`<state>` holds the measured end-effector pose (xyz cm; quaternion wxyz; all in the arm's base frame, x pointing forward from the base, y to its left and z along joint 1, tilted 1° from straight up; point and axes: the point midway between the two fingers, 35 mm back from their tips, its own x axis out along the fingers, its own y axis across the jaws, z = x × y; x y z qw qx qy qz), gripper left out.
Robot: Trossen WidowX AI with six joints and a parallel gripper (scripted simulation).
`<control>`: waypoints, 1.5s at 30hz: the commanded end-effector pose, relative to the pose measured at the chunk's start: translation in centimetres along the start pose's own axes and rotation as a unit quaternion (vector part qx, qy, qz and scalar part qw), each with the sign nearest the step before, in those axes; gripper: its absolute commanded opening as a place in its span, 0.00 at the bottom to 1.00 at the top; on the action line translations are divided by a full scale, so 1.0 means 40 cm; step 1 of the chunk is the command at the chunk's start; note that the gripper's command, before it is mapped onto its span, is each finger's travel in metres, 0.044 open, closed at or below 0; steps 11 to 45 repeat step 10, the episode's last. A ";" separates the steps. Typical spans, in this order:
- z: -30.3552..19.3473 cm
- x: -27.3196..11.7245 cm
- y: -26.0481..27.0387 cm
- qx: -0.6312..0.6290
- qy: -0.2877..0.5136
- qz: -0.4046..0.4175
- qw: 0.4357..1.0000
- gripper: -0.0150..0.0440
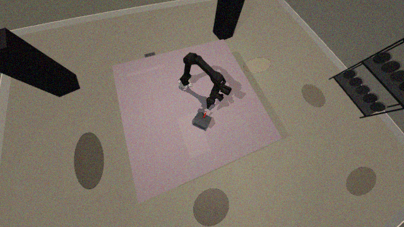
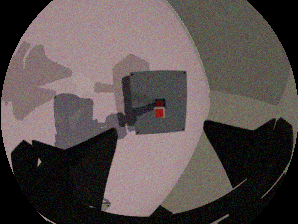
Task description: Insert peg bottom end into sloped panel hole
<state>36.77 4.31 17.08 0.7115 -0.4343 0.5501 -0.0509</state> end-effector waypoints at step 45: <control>0.002 -0.033 -0.003 0.004 -0.003 -0.003 1.000 1.00</control>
